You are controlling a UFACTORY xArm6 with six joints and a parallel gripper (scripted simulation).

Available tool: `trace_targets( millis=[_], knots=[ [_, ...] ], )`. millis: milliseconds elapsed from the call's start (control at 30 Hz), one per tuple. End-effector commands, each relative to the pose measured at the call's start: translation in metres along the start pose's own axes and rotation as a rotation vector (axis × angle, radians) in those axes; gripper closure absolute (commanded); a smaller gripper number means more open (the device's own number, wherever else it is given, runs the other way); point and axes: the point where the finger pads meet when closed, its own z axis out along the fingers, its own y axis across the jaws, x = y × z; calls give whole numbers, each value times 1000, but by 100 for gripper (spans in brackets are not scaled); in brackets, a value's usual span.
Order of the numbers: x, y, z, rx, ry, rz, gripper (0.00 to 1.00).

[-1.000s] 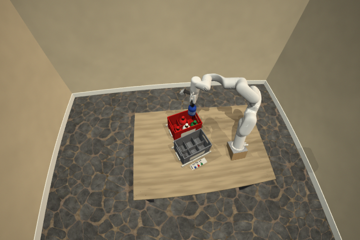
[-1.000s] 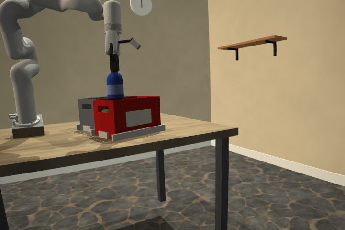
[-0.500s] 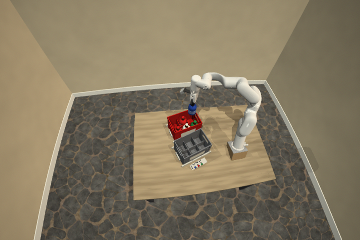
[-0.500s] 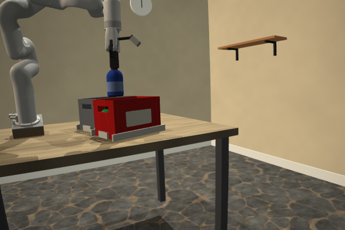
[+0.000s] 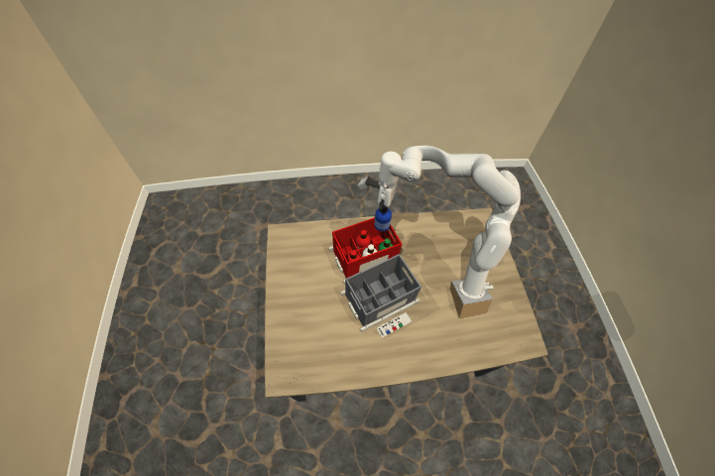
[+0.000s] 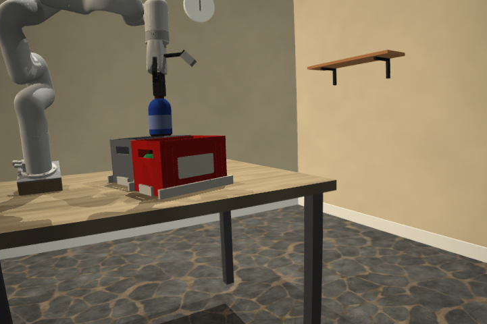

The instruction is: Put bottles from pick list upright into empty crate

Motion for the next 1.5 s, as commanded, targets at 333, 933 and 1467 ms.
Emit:
trace_targets(
  millis=[333, 933, 1467],
  knots=[
    [-14, -20, -2, 1, 5, 1, 100],
    [-34, -46, -2, 1, 5, 1, 100],
    [-50, -68, -2, 1, 5, 1, 100]
  ],
)
